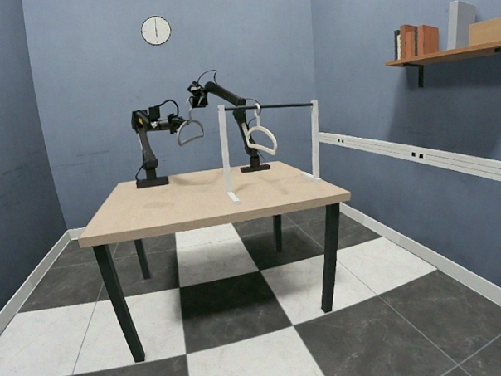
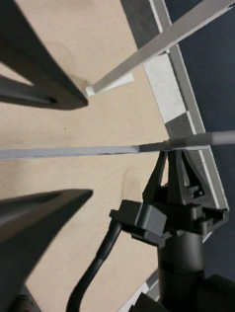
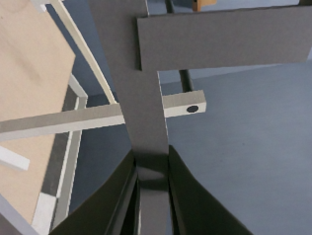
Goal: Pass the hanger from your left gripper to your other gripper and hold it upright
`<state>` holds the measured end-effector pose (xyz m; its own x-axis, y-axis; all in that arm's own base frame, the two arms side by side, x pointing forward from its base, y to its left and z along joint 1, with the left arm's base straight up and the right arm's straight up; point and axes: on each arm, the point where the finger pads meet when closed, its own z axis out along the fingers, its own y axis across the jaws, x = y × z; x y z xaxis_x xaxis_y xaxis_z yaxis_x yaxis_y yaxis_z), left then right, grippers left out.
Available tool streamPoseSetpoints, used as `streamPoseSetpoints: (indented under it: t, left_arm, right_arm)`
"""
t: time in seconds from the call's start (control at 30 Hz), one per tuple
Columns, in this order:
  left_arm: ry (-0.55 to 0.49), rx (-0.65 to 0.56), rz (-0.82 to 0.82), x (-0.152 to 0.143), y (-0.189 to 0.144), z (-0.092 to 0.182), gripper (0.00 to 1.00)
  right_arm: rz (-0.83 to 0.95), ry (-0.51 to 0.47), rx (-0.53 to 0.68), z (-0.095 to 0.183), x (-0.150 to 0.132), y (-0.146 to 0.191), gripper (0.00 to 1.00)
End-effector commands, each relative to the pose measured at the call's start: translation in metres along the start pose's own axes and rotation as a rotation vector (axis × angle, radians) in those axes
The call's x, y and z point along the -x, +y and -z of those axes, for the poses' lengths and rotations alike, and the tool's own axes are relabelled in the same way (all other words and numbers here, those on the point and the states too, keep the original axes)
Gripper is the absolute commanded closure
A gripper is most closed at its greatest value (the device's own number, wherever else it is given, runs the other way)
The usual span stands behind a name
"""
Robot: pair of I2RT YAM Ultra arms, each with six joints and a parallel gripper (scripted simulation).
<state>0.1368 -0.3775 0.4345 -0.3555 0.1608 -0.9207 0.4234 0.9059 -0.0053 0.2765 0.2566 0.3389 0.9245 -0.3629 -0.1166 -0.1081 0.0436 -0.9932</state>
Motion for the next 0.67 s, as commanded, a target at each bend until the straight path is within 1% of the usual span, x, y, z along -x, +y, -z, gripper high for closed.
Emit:
streamPoseSetpoints:
  t: [0.0, 0.63]
  left_arm:
    - [-0.010, 0.016, 0.008, 0.0052, 0.0051, 0.0028, 0.56]
    - [-0.008, 0.007, 0.011, 0.0055, 0.0047, 0.0035, 0.56]
  right_arm:
    - [0.013, 0.001, -0.015, 0.0002, 0.0012, -0.0097, 1.00]
    - [0.013, 0.001, -0.015, 0.0002, 0.0012, -0.0097, 1.00]
